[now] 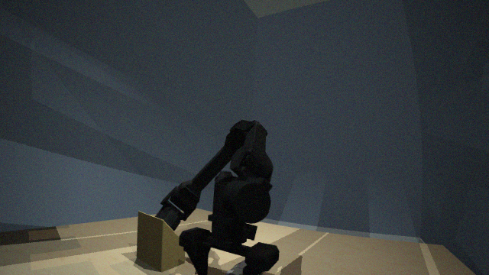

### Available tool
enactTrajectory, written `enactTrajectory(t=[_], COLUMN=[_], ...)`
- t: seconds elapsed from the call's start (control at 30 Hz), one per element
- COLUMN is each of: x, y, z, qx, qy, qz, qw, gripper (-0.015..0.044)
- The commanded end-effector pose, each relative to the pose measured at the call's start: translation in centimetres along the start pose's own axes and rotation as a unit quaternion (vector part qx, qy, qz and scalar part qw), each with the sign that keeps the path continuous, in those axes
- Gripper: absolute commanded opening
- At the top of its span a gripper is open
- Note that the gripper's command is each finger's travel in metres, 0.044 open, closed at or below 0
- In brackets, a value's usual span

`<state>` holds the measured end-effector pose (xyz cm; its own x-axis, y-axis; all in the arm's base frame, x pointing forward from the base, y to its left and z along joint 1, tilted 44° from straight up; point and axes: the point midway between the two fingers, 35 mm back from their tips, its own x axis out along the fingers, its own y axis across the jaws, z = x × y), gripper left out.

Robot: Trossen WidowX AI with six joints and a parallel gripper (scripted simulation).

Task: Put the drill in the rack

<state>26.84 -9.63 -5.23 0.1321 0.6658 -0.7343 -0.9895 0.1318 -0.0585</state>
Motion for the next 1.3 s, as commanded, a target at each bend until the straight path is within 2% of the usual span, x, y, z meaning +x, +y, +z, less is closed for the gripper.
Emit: enactTrajectory(t=[0.0,0.77,1.27], x=[0.8,4.0,3.6], y=[0.1,0.2,0.1], z=[0.2,1.2,1.1], qx=[0.004,0.004,0.000], qy=[-0.003,-0.005,-0.002], qz=[0.002,0.002,0.001], qw=[1.000,1.000,1.000], gripper=[0.0440,0.0440,0.0046])
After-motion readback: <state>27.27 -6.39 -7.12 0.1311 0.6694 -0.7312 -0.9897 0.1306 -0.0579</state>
